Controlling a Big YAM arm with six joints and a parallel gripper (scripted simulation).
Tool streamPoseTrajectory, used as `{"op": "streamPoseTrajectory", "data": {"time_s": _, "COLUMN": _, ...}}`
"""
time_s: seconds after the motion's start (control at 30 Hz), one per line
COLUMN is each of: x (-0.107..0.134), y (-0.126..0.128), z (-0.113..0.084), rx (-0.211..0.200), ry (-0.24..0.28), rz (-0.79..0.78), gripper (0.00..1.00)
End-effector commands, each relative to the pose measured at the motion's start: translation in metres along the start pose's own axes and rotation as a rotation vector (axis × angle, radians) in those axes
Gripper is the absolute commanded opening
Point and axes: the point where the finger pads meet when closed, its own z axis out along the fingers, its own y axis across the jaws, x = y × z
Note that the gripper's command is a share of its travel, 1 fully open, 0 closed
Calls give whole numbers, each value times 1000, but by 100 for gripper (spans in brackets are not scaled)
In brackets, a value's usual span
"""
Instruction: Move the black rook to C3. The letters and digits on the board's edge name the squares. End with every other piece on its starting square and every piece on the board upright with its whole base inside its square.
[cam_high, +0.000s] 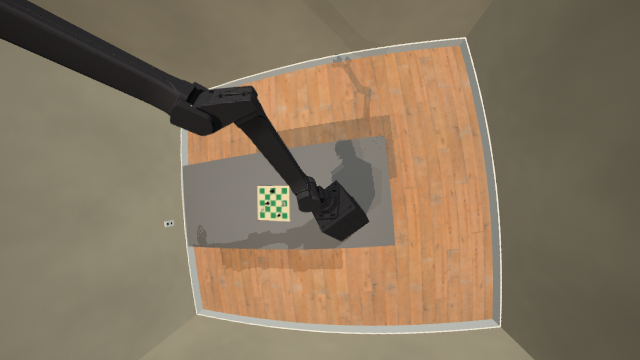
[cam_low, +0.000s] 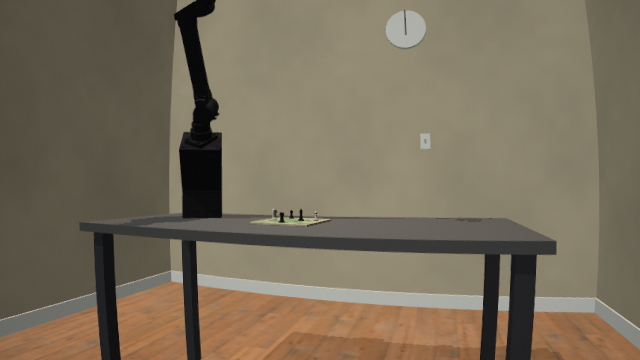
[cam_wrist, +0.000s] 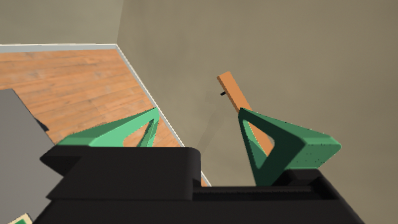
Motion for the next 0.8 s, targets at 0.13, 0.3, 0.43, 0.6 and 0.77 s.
{"op": "streamPoseTrajectory", "data": {"time_s": 0.13, "x": 1, "y": -3, "z": -1, "rx": 1, "ry": -1, "rz": 5, "gripper": 100}}
{"op": "streamPoseTrajectory", "data": {"time_s": 0.3, "x": 1, "y": -3, "z": -1, "rx": 1, "ry": -1, "rz": 5, "gripper": 100}}
{"op": "streamPoseTrajectory", "data": {"time_s": 0.43, "x": 1, "y": -3, "z": -1, "rx": 1, "ry": -1, "rz": 5, "gripper": 100}}
{"op": "streamPoseTrajectory", "data": {"time_s": 0.6, "x": 3, "y": -10, "z": -1, "rx": 4, "ry": -4, "rz": 26, "gripper": 100}}
{"op": "streamPoseTrajectory", "data": {"time_s": 0.77, "x": -7, "y": 13, "z": 3, "rx": 7, "ry": -9, "rz": -13, "gripper": 100}}
